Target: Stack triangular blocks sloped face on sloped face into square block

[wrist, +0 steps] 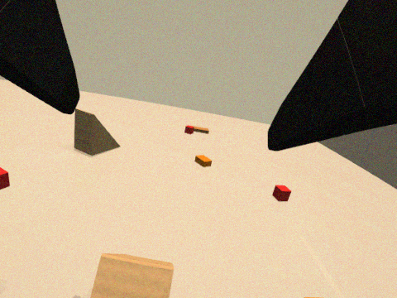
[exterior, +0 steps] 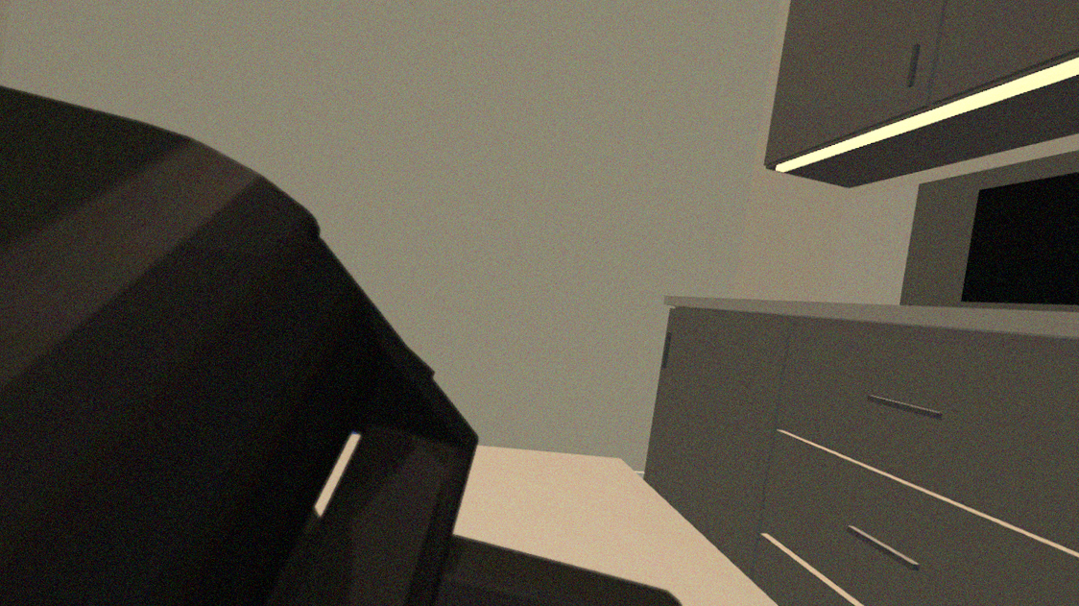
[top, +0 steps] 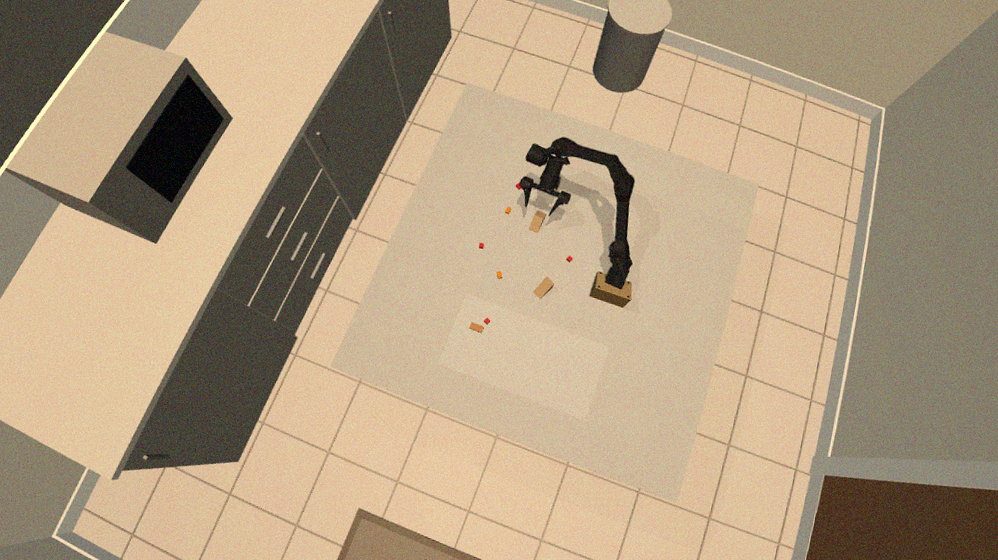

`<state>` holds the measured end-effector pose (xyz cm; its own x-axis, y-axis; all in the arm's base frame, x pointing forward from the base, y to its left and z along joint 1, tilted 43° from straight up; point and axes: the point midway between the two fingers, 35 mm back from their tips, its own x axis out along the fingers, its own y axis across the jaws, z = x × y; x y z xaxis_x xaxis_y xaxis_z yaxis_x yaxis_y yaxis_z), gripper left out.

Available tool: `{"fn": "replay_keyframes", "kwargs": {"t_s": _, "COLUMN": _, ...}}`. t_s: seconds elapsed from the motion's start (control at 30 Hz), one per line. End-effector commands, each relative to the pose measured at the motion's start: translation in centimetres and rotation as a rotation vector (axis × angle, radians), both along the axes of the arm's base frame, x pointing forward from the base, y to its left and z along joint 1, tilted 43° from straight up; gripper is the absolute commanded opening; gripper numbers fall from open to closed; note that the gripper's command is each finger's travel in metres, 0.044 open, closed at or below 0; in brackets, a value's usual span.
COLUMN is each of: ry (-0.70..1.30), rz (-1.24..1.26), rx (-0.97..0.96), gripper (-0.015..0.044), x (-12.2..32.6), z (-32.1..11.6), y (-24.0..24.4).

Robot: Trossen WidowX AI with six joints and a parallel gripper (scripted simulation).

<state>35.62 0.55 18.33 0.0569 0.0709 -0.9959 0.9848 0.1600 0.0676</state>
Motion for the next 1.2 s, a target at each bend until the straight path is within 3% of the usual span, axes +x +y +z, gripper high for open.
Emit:
{"fn": "replay_keyframes", "kwargs": {"t_s": 0.0, "ry": -0.031, "rz": -0.022, "rx": -0.015, "gripper": 0.044, "x": 0.3, "z": 2.6, "y": -6.6}}
{"fn": "replay_keyframes", "kwargs": {"t_s": 0.27, "ry": -0.035, "rz": -0.024, "rx": -0.019, "gripper": 0.044, "x": 0.1, "z": 3.0, "y": -8.0}}
{"fn": "replay_keyframes", "kwargs": {"t_s": 0.83, "ry": -0.02, "rz": -0.023, "rx": -0.035, "gripper": 0.044, "x": 1.0, "z": -6.5, "y": -7.7}}
{"fn": "replay_keyframes", "kwargs": {"t_s": 1.17, "ry": -0.019, "rz": -0.022, "rx": -0.036, "gripper": 0.044, "x": 1.0, "z": -6.9, "y": -7.7}}
